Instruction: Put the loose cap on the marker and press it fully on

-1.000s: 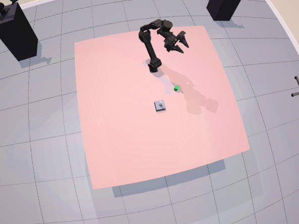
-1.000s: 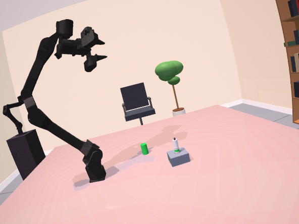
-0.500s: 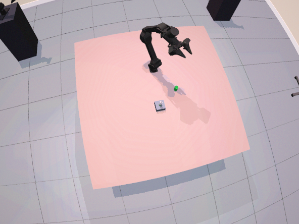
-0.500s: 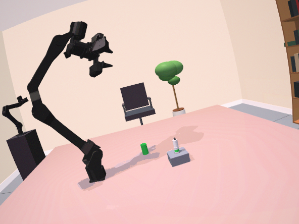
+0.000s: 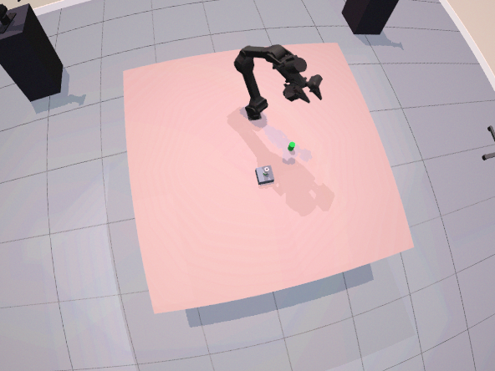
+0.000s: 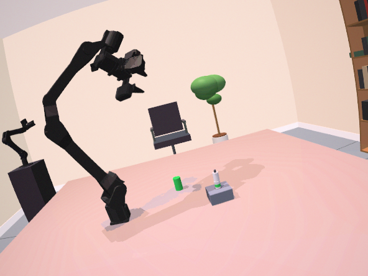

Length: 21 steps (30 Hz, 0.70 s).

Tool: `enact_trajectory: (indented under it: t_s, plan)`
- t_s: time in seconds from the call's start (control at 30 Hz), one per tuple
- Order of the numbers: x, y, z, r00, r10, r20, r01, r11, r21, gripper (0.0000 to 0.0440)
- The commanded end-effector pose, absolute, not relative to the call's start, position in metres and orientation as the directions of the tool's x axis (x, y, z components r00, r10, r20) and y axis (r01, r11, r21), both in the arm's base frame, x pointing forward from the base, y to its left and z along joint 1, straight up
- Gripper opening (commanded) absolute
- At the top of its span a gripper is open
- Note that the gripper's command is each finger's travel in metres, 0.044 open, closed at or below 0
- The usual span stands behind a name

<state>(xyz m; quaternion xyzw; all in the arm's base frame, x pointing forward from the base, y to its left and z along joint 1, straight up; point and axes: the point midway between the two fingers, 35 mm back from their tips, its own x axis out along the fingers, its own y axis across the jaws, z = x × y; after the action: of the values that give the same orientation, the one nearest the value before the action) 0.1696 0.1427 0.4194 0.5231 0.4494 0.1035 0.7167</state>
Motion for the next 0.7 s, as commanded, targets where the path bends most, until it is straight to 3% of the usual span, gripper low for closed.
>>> enact_trajectory:
  t_s: [0.0,0.67]
  plan:
    - [0.174,0.149,0.407,0.538,0.612,-0.579,0.365,0.451,0.815,0.0319]
    - [0.192,0.169,0.358,0.386,0.551,-0.74,0.506,0.544,0.669,0.0321]
